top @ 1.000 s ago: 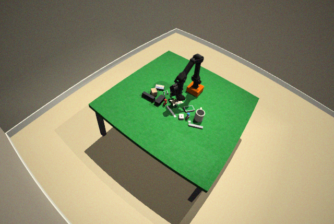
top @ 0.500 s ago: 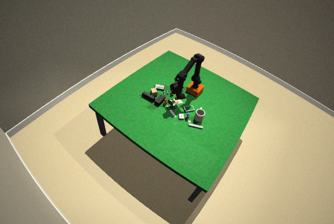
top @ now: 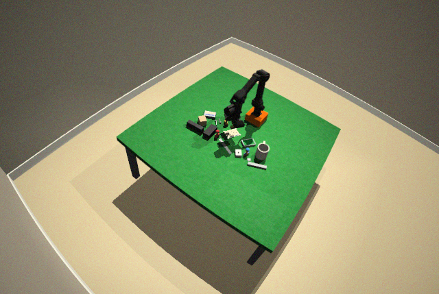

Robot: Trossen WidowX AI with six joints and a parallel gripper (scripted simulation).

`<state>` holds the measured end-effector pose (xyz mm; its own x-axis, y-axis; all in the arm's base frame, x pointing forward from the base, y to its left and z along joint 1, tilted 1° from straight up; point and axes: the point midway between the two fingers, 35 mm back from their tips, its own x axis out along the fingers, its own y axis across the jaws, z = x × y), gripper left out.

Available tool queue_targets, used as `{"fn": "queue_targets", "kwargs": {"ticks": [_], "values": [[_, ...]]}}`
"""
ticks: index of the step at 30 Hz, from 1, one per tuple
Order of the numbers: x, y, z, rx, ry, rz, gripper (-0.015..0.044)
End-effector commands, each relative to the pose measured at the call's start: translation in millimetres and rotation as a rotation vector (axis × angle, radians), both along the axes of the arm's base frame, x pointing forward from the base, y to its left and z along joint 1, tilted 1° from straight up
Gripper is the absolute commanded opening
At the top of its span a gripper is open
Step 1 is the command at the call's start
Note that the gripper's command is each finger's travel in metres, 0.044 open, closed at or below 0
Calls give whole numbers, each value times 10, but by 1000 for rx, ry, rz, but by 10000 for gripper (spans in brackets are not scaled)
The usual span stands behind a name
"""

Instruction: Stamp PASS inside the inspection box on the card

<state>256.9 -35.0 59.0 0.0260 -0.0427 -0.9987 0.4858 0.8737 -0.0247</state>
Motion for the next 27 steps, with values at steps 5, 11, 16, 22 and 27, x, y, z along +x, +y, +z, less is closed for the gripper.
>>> {"fn": "queue_targets", "kwargs": {"ticks": [5, 11, 16, 22, 27], "values": [[-15, 0, 146, -4, -4, -2, 0], [133, 85, 178, -3, -5, -2, 0], [342, 227, 199, -2, -7, -3, 0], [580, 426, 207, 0, -9, -3, 0], [764, 614, 198, 1, -10, -4, 0]]}}
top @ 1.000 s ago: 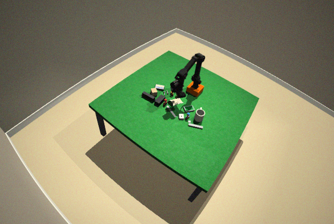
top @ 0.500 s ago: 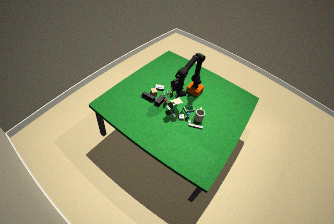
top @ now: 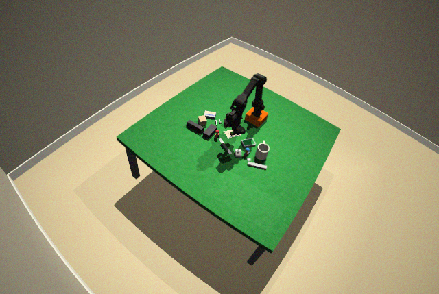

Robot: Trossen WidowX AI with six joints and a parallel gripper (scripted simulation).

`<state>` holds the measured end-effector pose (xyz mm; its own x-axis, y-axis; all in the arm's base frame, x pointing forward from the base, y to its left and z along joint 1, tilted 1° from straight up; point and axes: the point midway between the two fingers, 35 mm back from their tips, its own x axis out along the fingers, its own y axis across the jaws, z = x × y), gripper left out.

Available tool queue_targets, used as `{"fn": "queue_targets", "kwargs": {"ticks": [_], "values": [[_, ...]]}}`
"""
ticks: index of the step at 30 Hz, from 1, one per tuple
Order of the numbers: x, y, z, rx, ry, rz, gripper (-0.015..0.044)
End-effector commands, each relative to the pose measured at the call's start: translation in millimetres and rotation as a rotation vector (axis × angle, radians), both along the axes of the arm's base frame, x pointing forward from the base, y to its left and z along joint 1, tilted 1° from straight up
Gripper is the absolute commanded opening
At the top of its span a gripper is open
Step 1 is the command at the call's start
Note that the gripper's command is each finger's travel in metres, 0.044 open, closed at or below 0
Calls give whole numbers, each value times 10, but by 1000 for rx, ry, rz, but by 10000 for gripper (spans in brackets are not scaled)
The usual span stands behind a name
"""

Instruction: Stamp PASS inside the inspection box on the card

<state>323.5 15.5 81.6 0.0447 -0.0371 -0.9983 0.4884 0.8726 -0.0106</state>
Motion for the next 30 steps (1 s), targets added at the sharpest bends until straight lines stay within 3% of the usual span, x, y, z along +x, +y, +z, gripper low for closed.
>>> {"fn": "queue_targets", "kwargs": {"ticks": [1, 30], "values": [[133, 149, -31, -4, 9, -1, 0], [281, 290, -402, -4, 8, -2, 0]]}}
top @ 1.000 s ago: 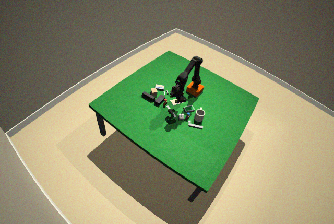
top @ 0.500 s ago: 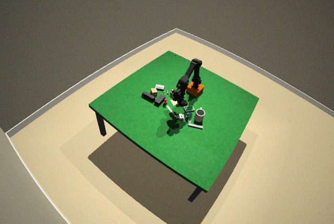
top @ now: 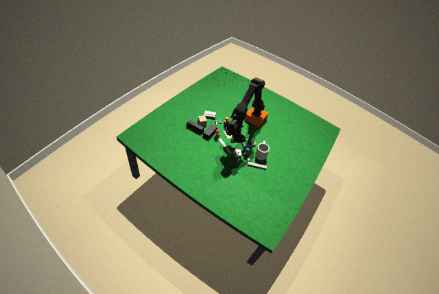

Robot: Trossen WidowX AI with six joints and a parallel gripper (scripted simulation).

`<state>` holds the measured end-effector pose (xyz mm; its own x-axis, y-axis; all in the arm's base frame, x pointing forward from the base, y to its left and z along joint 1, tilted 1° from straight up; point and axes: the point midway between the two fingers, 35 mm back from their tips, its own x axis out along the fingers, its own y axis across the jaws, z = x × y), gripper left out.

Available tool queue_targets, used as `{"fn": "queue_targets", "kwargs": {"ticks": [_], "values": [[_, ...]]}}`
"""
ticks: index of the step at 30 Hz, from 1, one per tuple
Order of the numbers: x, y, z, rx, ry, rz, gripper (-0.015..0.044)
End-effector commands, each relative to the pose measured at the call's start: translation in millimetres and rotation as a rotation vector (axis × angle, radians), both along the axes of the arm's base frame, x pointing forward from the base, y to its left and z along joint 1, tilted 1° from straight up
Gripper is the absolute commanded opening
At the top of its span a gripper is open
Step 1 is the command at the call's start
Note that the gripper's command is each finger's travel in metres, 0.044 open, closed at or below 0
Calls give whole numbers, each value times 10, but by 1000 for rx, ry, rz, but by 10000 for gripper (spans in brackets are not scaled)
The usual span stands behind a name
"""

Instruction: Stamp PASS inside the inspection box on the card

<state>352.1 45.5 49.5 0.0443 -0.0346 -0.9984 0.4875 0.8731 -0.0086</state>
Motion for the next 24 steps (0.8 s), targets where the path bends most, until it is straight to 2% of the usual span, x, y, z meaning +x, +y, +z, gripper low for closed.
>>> {"fn": "queue_targets", "kwargs": {"ticks": [1, 24], "values": [[-4, -11, -97, -6, 7, -3, 0], [-14, -20, -412, -6, 7, -3, 0]]}}
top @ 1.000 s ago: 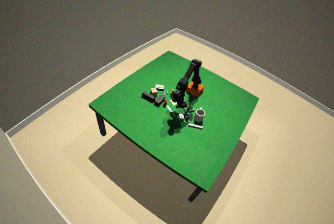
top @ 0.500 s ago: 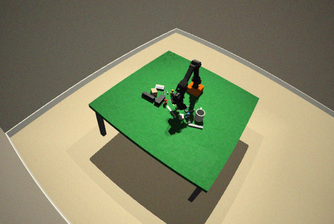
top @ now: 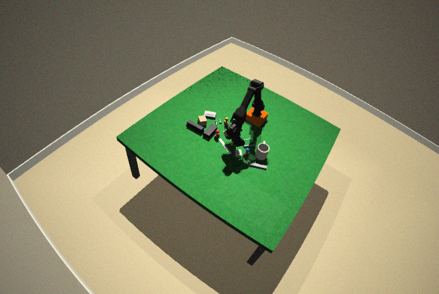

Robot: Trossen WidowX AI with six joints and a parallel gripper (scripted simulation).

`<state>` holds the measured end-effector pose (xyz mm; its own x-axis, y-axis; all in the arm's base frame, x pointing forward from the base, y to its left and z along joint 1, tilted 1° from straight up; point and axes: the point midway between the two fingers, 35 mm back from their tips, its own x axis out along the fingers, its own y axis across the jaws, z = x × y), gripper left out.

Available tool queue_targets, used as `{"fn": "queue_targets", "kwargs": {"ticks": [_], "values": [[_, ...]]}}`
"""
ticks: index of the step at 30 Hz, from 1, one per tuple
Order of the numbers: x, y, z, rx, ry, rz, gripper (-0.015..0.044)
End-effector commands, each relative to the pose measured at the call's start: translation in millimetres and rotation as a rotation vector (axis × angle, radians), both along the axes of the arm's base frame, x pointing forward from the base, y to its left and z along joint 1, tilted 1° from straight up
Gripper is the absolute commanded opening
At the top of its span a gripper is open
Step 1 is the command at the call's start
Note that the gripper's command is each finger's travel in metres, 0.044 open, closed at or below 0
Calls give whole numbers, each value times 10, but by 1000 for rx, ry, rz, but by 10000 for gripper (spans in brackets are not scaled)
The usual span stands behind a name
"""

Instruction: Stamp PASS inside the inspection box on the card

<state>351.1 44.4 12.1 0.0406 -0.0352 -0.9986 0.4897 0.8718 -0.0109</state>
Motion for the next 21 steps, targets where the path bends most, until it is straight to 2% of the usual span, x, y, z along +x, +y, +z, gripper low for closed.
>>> {"fn": "queue_targets", "kwargs": {"ticks": [1, 11, 15, 21], "values": [[-5, -10, -38, -6, 4, 0, 0], [-2, 0, -7, 0, 1, 0, 253], [14, 4, 95, -1, 1, 0, 253], [-19, 17, 1055, -5, 3, 0, 253]]}}
